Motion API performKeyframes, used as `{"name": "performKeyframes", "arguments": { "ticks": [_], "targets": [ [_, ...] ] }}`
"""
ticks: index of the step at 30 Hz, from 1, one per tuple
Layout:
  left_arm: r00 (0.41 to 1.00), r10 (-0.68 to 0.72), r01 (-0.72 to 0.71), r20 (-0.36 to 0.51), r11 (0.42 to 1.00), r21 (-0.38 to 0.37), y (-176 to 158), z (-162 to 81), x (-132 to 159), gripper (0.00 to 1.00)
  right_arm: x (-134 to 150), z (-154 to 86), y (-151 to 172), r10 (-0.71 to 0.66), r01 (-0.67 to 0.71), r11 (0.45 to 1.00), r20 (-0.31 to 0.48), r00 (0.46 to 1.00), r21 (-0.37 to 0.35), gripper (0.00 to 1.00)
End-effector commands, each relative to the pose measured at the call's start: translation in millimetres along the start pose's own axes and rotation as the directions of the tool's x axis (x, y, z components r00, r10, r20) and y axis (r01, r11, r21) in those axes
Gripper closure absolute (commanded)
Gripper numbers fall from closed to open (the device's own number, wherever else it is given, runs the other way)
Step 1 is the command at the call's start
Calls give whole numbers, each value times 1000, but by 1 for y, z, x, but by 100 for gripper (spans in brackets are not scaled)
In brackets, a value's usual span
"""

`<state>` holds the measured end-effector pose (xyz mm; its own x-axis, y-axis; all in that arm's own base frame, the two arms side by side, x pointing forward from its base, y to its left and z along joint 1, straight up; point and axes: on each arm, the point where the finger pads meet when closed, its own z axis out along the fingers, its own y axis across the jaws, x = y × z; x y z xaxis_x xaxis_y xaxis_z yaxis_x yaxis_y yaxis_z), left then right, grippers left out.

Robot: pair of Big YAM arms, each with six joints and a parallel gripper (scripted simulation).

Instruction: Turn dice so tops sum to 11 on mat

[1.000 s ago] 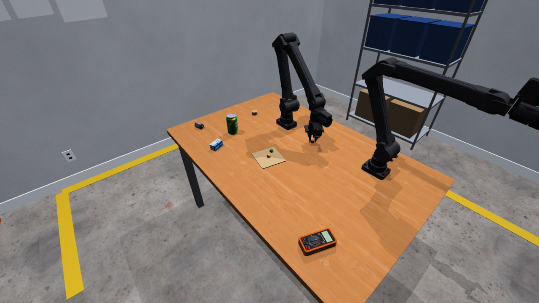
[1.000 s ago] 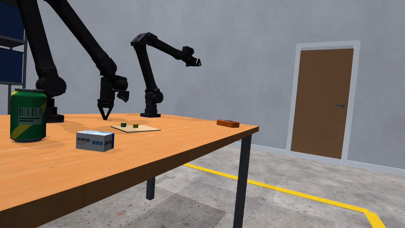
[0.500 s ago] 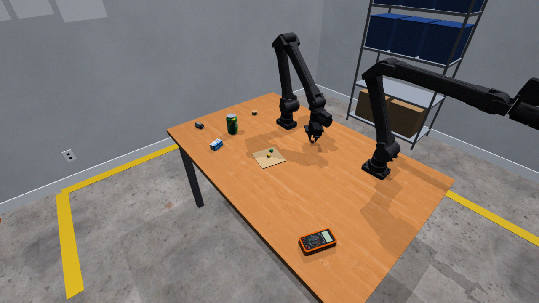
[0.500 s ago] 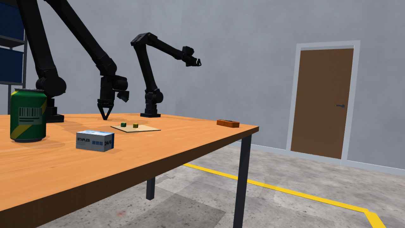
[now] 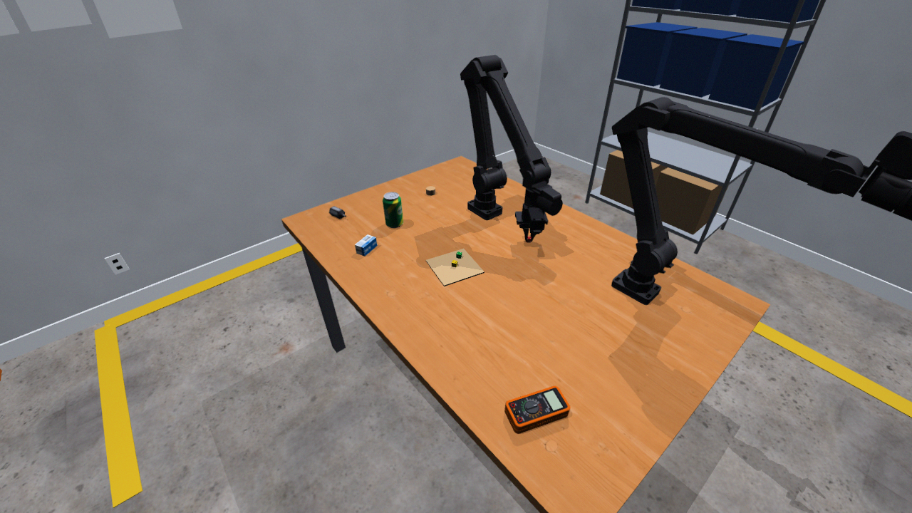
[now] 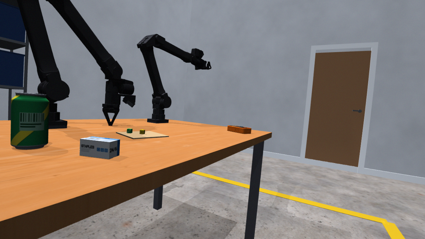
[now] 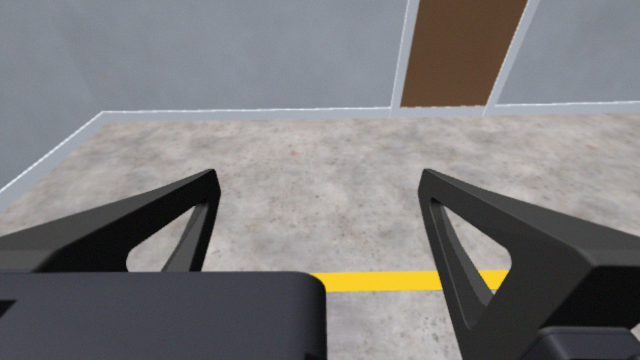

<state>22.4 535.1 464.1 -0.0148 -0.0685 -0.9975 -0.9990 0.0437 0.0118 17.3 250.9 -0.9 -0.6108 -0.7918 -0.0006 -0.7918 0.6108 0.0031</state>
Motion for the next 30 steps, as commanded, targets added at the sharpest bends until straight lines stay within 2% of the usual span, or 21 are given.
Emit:
{"name": "performKeyframes", "arguments": {
  "ticks": [1, 22, 26, 30],
  "targets": [
    [998, -12, 13, 69, 1000, -13, 7, 7, -37, 0, 0, 1, 1, 1, -1, 1000, 5, 1000, 3, 89],
    [998, -12, 13, 69, 1000, -13, 7, 7, -37, 0, 0, 1, 1, 1, -1, 1000, 5, 1000, 2, 89],
    [998, -12, 13, 69, 1000, -13, 7, 7, -37, 0, -19, -23, 14, 2, 0, 1000, 47, 999, -26, 89],
    [998, -12, 13, 69, 1000, -13, 7, 7, -37, 0, -18, -31, 13, 2, -1, 1000, 45, 999, -25, 89]
  ]
}}
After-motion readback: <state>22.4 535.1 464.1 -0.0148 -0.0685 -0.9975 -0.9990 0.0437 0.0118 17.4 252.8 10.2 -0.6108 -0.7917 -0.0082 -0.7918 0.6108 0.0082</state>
